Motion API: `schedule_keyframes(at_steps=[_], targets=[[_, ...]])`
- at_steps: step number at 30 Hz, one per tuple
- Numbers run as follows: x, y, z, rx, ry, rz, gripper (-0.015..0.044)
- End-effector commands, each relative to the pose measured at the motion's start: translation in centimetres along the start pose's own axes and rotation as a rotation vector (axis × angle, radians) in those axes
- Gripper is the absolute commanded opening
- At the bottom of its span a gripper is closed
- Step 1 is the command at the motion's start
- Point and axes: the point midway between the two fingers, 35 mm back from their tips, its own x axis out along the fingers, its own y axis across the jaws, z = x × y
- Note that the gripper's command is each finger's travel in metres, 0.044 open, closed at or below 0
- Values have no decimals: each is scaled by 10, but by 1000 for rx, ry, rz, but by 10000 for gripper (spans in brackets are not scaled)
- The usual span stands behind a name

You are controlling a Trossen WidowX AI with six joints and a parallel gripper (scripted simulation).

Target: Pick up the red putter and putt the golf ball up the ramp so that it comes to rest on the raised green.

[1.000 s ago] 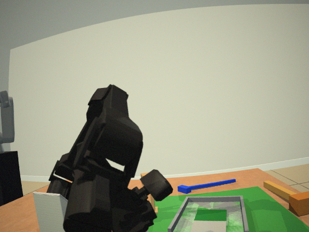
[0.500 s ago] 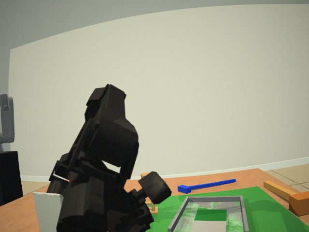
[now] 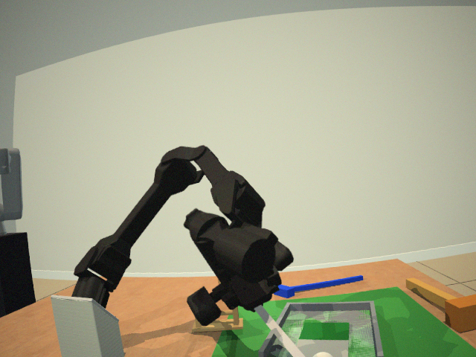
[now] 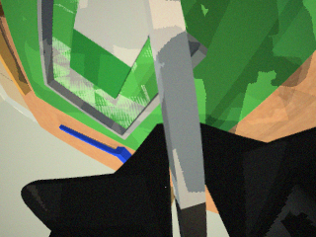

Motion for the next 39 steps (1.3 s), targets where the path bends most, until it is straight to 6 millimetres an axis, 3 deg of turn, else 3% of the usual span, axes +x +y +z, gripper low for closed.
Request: schedule_keyframes(at_steps=[1,6,13,39], targets=[[3,4,-9,3,2,19,0],[-3,19,-20,3,2,19,0],[-18,58,-59,4,2,19,0],[-14,53,-55,10,6,11,0]])
